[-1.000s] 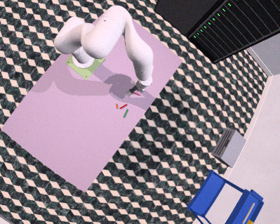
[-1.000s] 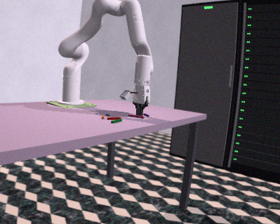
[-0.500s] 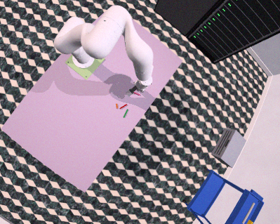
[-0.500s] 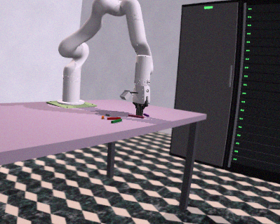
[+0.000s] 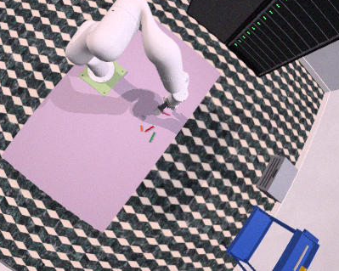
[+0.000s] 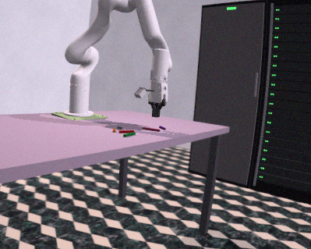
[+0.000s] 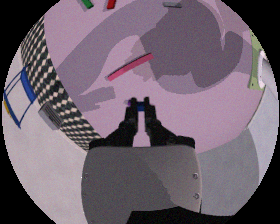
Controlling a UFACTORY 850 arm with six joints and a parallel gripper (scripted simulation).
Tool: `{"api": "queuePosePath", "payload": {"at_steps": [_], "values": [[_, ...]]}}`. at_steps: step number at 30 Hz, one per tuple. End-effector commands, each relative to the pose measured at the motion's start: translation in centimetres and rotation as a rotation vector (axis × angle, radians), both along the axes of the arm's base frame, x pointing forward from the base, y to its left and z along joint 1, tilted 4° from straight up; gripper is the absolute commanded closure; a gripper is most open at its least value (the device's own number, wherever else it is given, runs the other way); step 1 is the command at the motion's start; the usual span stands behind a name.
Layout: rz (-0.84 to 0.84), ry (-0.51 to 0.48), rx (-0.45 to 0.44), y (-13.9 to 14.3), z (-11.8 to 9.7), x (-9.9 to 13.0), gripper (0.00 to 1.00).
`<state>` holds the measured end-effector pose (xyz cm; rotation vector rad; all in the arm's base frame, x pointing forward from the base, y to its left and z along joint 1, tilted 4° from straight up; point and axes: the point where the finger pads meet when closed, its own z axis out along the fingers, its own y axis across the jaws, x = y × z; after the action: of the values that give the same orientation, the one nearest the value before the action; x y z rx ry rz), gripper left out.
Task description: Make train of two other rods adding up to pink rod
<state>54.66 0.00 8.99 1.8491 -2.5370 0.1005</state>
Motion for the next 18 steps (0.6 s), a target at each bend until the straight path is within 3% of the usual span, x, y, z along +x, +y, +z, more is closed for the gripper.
{"api": "queuePosePath", "payload": {"at_steps": [1, 8, 18], "values": [[0.0, -0.001, 0.0, 0.1, 2.3, 0.0, 0.96], [0.0, -0.001, 0.0, 0.2, 3.9, -0.1, 0.96], [-0.025, -0.002, 0.001, -0.1, 4.0, -0.7, 0.96]]}}
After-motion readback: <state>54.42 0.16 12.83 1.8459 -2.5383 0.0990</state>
